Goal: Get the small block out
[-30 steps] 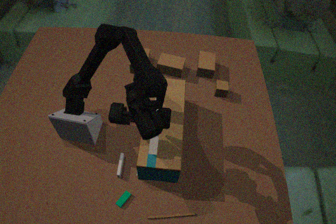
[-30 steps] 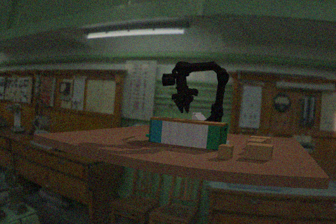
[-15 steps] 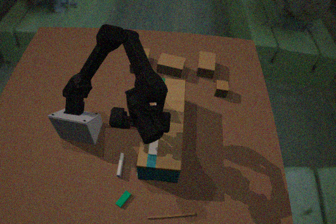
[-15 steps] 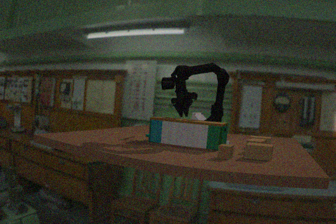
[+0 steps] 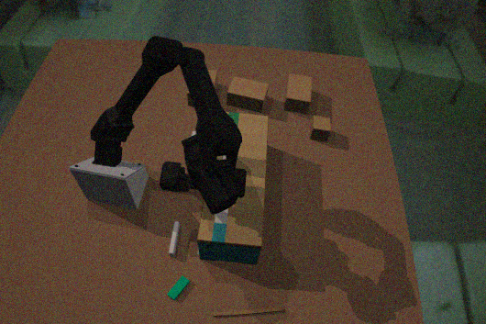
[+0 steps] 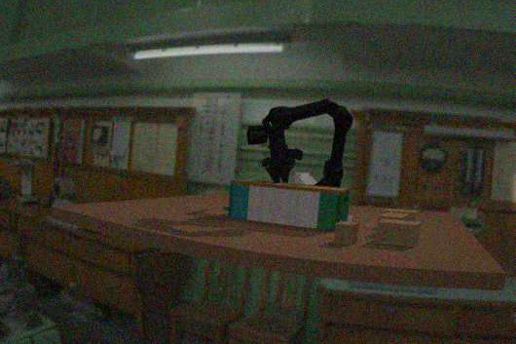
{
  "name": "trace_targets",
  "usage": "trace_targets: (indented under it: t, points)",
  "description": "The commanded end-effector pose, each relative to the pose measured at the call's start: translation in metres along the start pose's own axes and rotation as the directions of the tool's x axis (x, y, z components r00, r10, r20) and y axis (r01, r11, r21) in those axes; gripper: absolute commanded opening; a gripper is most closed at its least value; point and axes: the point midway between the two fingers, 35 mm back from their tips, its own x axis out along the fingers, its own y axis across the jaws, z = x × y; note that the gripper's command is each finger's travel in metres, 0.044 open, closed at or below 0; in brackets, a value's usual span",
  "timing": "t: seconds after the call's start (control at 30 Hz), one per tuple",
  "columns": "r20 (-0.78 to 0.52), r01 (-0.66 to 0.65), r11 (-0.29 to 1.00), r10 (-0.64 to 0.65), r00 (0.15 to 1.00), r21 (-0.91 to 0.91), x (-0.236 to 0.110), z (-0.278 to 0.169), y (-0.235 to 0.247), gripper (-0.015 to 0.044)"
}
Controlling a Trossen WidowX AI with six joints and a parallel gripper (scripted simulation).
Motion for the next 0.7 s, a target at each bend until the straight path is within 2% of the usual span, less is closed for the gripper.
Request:
trace_targets:
  t: [0.0,0.5,0.67]
  points:
    - [0.007,0.001,1.0,-0.001,1.0,0.008,0.008,-0.001,0.001,0.04]
    - [0.009,0.001,1.0,-0.001,1.0,0.007,0.032,-0.004,0.003,0.04]
    - [0.003,-0.001,1.0,0.001,1.0,-0.001,0.028,-0.004,0.002,0.04]
